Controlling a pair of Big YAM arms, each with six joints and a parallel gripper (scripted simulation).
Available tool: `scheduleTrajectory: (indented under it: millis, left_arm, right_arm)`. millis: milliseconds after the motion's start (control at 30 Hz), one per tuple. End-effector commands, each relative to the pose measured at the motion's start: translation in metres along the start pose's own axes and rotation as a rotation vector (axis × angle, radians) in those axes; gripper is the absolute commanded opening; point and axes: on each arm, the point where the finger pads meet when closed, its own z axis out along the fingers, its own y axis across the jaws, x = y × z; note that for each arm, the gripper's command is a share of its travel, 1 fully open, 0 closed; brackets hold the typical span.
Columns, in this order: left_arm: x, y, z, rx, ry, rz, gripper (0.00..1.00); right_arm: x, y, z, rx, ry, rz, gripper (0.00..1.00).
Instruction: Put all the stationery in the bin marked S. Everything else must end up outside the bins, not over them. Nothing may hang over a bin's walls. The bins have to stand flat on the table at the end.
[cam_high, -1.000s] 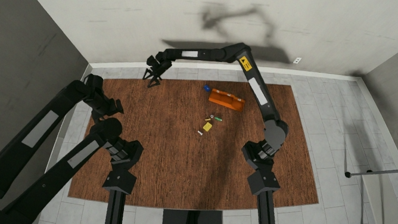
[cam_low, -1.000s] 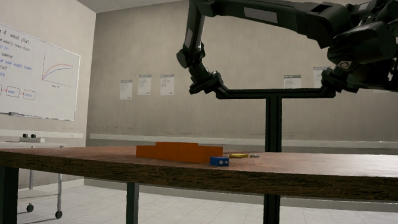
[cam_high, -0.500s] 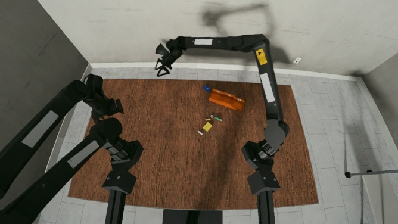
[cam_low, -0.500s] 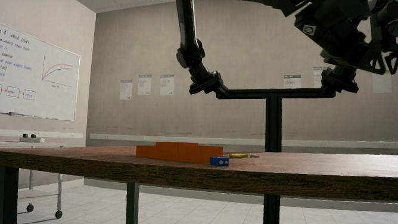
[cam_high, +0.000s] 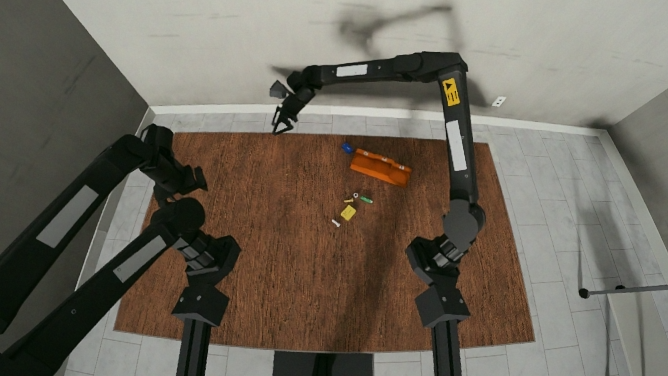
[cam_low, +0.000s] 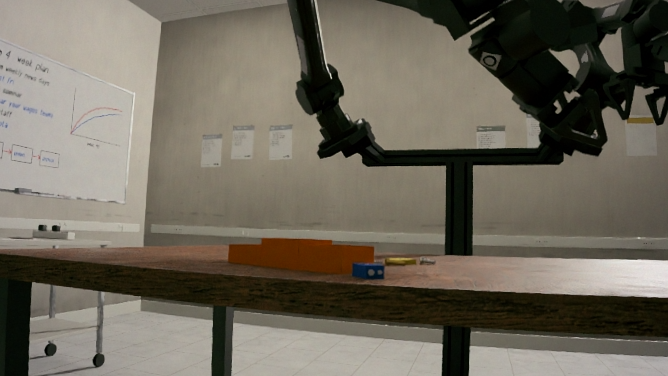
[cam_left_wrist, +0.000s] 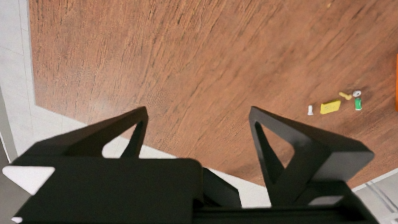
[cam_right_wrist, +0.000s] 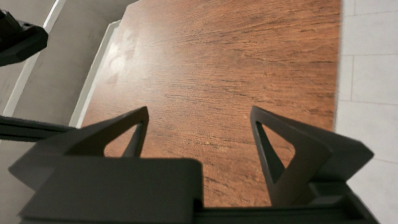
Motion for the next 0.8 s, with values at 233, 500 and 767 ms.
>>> scheduleTrajectory:
  millis: [233, 500, 767]
  left_arm:
    - [0.006, 0.0, 0.003, -0.005, 0.012, 0.009, 1.0]
    - [0.006, 0.0, 0.003, -0.005, 0.012, 0.009, 1.0]
    - [0.006, 0.0, 0.003, -0.005, 0.012, 0.009, 1.0]
  right_arm:
    - [0.025, -0.002, -0.074, 0.161, 0.041, 0.204, 1.0]
    - [0.06, 0.015, -0.105, 0.257, 0.106, 0.374, 1.0]
    - [0.106, 0.043, -0.142, 0.38, 0.156, 0.577, 1.0]
